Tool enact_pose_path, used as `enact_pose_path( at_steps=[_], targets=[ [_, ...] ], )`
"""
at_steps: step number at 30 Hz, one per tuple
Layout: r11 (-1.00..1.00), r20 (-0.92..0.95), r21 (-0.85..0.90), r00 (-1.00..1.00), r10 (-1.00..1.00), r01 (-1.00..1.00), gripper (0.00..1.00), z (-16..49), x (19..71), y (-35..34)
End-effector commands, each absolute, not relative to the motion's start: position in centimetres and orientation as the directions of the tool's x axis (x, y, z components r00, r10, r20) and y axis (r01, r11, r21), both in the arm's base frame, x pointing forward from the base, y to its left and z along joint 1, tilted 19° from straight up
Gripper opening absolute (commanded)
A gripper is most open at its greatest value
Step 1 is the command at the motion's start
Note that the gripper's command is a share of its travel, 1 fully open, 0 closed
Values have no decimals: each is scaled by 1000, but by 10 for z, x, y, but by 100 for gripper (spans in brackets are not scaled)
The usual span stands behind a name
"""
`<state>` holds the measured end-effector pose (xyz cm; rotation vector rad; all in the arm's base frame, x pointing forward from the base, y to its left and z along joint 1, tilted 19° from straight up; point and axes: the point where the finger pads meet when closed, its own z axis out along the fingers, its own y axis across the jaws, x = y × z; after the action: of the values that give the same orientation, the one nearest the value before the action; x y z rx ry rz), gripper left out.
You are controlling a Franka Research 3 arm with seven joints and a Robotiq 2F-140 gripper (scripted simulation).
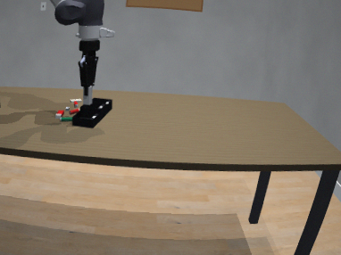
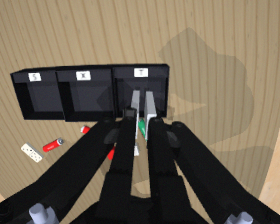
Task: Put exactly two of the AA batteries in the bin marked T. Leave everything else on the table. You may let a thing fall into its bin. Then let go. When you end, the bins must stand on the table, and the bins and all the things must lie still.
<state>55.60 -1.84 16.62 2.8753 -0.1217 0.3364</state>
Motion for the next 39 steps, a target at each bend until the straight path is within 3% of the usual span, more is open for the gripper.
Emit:
enact_pose_path(
  at_steps=[1, 24, 39],
  targets=[
    [-966, 226, 235, 973, -50, -104, 5, 166, 553, -18],
    [-966, 226, 235, 973, -50, -104, 5, 144, 552, 63],
    [-966, 226, 235, 973, -50, -104, 5, 116, 558, 56]
  ],
)
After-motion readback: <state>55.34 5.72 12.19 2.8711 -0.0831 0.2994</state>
